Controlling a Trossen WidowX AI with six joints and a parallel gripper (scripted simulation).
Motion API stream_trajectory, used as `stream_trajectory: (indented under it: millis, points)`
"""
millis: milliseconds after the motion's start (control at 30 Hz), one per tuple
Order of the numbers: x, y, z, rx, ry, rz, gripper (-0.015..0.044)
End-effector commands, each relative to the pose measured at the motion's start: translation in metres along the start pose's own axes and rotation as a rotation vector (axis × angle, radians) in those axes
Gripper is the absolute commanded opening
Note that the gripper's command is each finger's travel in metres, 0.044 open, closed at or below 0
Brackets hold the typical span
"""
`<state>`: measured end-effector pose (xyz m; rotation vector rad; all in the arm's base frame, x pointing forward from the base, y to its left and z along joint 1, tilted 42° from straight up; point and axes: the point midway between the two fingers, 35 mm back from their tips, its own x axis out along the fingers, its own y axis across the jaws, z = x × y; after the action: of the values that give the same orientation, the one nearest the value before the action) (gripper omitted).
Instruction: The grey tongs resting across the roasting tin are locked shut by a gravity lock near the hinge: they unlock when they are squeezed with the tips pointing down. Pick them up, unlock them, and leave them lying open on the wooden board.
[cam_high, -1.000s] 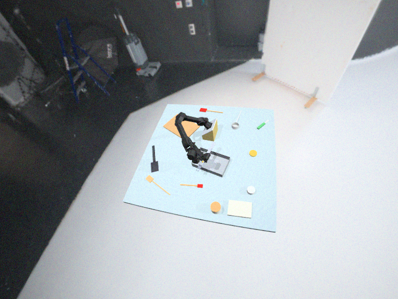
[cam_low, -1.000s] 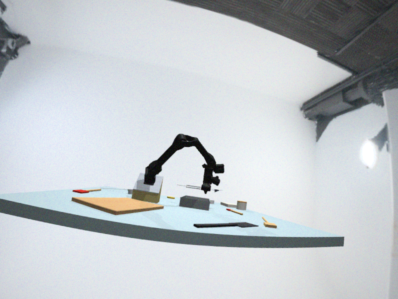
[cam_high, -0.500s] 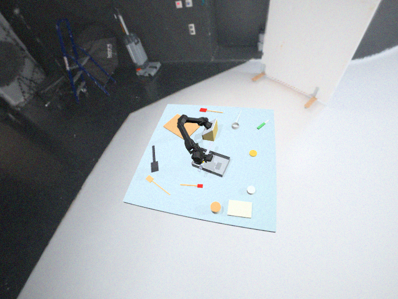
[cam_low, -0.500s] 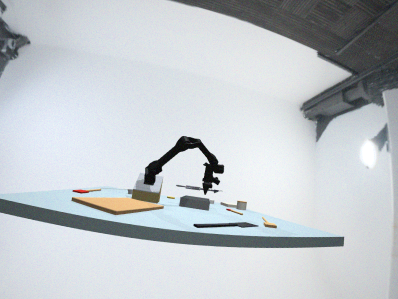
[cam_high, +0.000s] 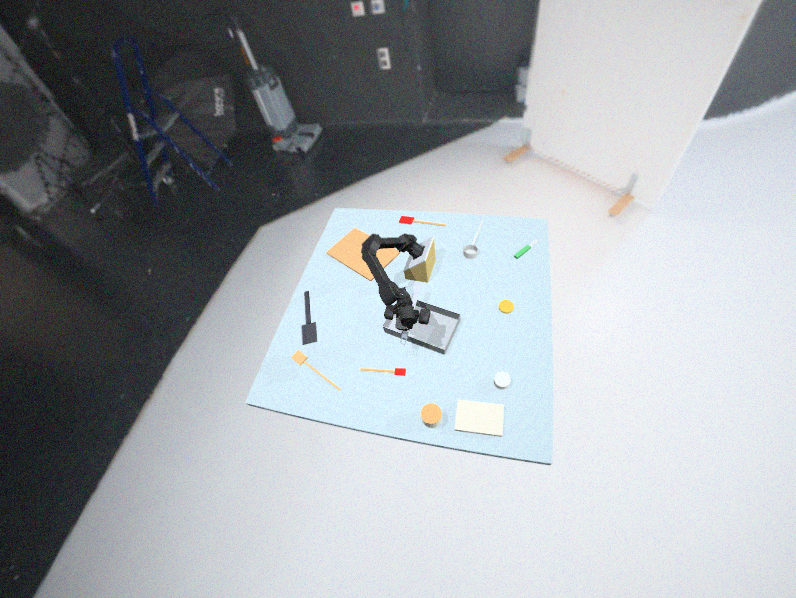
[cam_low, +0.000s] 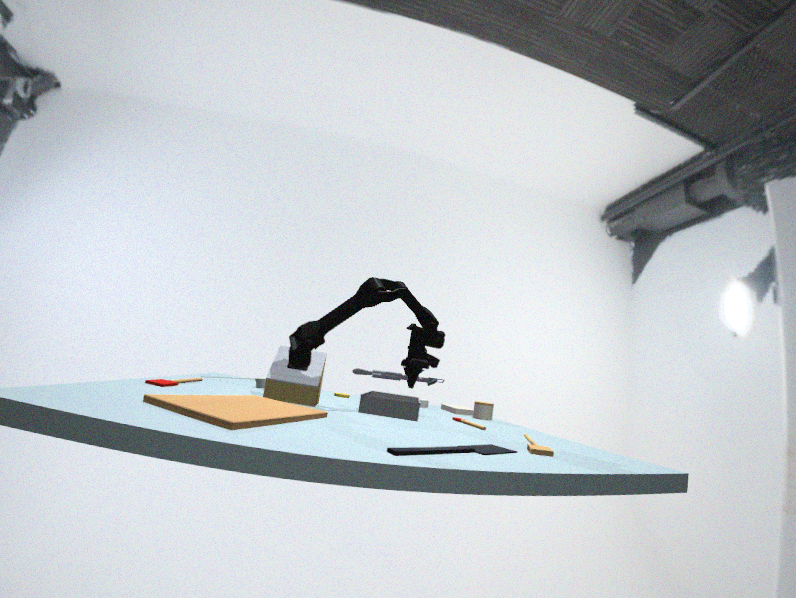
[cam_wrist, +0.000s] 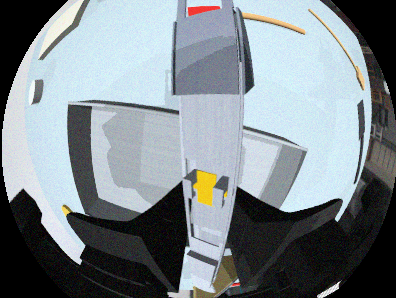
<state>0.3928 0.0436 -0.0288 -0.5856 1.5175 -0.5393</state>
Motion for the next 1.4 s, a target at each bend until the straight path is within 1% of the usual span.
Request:
stream_trajectory:
  millis: [0, 100, 267, 733, 1033, 1367]
  points:
    - [-0.005, 0.001, 0.004, 0.003, -0.014, -0.008, -0.015]
    - [-0.001, -0.004, 0.001, 0.007, -0.001, -0.002, -0.015]
    - [-0.004, -0.029, 0.002, 0.057, 0.004, 0.016, -0.015]
    - [-0.014, -0.14, -0.004, 0.277, -0.001, 0.038, -0.015]
    - [-0.02, -0.208, -0.025, 0.43, -0.007, 0.038, -0.015]
    - [-0.027, -0.278, -0.063, 0.597, -0.013, 0.017, -0.015]
